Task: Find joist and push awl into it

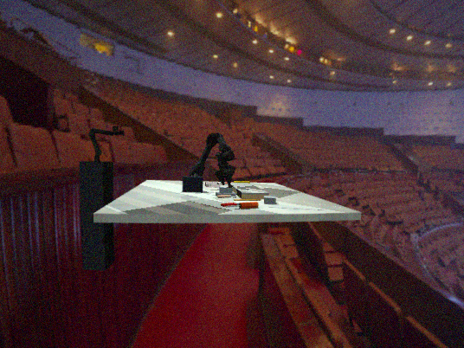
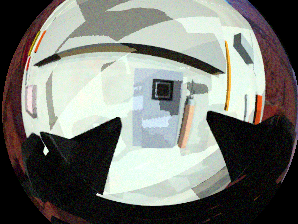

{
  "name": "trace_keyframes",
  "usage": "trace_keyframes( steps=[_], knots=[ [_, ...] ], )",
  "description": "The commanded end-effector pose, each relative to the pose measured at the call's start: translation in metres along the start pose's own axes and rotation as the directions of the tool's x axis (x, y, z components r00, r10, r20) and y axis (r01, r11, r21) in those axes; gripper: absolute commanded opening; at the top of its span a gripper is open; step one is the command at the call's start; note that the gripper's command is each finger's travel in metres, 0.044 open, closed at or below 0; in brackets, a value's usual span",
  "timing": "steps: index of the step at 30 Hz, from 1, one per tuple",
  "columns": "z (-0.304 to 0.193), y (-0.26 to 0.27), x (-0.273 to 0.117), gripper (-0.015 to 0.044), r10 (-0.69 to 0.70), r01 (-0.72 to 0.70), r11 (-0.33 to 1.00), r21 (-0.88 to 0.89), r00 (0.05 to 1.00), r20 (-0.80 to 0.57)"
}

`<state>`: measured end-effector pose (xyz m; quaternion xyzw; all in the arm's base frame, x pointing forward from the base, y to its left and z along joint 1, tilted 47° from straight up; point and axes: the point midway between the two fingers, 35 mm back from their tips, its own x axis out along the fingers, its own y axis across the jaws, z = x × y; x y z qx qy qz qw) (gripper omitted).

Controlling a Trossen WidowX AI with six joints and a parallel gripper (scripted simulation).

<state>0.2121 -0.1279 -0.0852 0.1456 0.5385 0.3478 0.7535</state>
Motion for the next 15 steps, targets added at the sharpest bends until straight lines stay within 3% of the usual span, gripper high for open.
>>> trace_keyframes(
  steps=[1,15],
  knots=[
    [0.0040,-0.0013,-0.0027,0.0440,0.066,-0.080,0.984,0.159,0.994,0.088],
    [0.0027,-0.0010,0.0061,0.0440,0.066,-0.080,0.984,0.159,0.994,0.088]
  ],
)
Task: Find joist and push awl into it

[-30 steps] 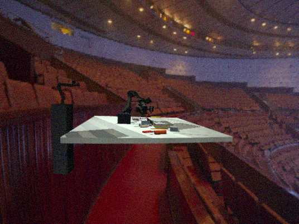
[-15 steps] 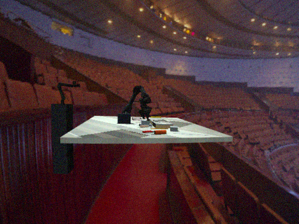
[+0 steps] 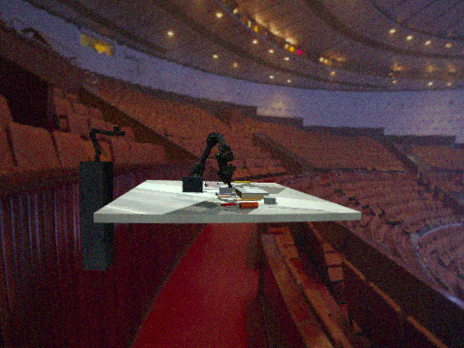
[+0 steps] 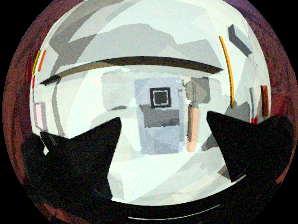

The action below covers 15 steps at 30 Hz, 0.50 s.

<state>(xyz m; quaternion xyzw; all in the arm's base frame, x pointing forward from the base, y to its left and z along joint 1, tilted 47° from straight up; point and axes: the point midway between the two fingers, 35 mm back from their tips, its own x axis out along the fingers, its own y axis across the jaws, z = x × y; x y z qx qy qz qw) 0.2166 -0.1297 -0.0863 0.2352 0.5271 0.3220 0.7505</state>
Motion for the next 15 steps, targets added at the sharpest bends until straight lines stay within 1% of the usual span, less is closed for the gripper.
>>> trace_keyframes(
  steps=[1,15],
  knots=[
    [-0.002,0.002,0.007,0.0440,0.010,-0.010,1.000,0.008,1.000,-0.001],
    [-0.008,0.002,0.029,0.0440,0.010,-0.010,1.000,0.008,1.000,-0.001]
  ],
)
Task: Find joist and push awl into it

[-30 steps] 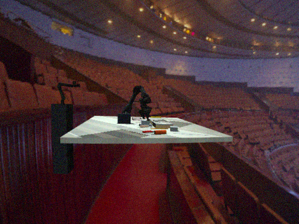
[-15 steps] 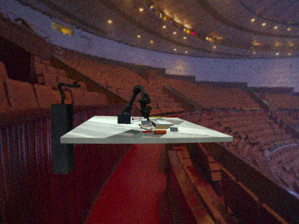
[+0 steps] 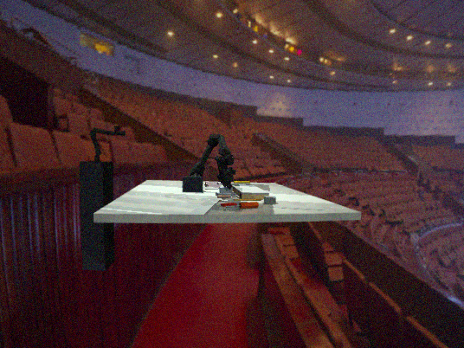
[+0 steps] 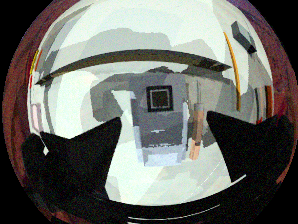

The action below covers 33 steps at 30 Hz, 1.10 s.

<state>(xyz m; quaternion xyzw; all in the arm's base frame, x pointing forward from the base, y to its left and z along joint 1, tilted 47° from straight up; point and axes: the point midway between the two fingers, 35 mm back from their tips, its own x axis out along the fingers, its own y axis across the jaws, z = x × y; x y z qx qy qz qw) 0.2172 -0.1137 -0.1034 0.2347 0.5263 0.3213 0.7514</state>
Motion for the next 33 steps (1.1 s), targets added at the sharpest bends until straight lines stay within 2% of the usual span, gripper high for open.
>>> trace_keyframes(
  steps=[1,12,15,33],
  knots=[
    [-0.003,0.003,0.008,0.0440,0.012,-0.012,1.000,0.009,1.000,-0.003],
    [-0.008,0.005,0.023,0.0440,0.013,-0.013,1.000,0.008,1.000,-0.003],
    [-0.008,0.005,0.023,0.0361,0.013,-0.013,1.000,0.008,1.000,-0.003],
    [-0.008,0.005,0.023,0.0241,0.013,-0.013,1.000,0.008,1.000,-0.003]
  ],
)
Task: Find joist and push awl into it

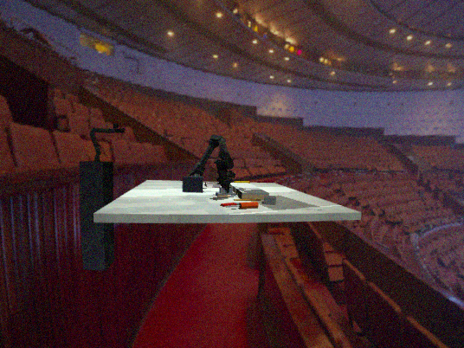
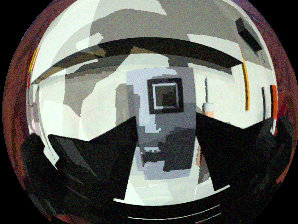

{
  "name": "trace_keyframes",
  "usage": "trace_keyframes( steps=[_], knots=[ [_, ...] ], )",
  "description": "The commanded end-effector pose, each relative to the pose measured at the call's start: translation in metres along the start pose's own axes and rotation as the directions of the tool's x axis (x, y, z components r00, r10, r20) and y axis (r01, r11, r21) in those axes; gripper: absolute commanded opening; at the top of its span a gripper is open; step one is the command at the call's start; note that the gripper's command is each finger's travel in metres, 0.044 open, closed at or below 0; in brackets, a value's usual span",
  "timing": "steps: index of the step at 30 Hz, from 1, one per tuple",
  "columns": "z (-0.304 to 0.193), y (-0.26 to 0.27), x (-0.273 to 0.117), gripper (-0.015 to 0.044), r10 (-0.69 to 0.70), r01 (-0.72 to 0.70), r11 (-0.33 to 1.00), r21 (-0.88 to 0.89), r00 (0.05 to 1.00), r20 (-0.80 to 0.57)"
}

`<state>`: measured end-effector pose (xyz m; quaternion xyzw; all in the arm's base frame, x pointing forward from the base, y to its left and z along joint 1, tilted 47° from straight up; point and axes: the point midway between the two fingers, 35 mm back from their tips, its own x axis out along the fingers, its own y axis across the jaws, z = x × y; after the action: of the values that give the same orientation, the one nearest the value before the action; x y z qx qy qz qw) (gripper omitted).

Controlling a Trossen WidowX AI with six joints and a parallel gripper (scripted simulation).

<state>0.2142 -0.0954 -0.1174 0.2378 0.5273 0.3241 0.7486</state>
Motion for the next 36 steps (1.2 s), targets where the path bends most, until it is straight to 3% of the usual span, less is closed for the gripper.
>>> trace_keyframes(
  steps=[1,11,18,30,36],
  knots=[
    [0.000,0.001,0.001,0.0235,0.004,-0.004,1.000,0.005,1.000,0.001],
    [0.000,0.001,0.001,0.0168,0.004,-0.004,1.000,0.005,1.000,0.001],
    [0.009,-0.003,-0.022,0.0000,0.002,-0.002,1.000,0.005,1.000,0.000],
    [0.027,-0.001,-0.093,0.0000,0.002,-0.002,1.000,0.006,1.000,-0.001],
    [0.031,-0.002,-0.098,0.0000,0.000,0.000,1.000,0.009,1.000,-0.001]
  ],
)
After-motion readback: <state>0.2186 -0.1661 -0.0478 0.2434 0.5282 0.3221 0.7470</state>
